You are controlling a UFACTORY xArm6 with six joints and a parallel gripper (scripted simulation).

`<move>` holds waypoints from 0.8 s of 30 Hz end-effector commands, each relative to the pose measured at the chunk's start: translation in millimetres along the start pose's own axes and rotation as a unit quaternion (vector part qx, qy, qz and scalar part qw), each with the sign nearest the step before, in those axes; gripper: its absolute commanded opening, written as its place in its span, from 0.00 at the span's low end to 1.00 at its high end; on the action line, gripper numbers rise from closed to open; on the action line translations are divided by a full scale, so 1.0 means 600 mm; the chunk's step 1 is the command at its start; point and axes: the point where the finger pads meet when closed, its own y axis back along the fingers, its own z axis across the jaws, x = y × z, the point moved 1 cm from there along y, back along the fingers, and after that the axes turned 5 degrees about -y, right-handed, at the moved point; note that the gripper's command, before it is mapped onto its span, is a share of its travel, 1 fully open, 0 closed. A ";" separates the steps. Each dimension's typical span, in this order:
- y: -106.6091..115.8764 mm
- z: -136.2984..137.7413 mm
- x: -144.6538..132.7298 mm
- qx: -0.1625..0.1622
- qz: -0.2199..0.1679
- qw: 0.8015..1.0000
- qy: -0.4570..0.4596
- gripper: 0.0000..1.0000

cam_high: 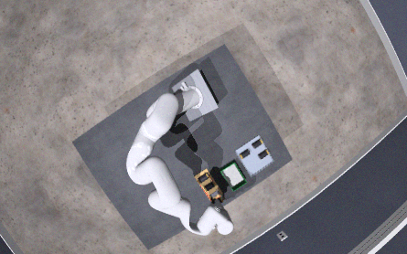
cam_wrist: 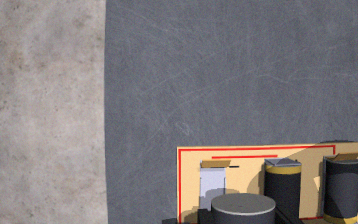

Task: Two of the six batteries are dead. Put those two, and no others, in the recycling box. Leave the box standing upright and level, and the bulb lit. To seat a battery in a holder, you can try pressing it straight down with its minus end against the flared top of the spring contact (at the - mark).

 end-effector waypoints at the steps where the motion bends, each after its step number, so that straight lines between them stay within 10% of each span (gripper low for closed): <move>1: 0.003 -0.002 0.001 0.002 0.000 1.000 -0.001 0.28; 24: -0.049 -0.002 0.001 0.002 0.000 1.000 -0.001 0.28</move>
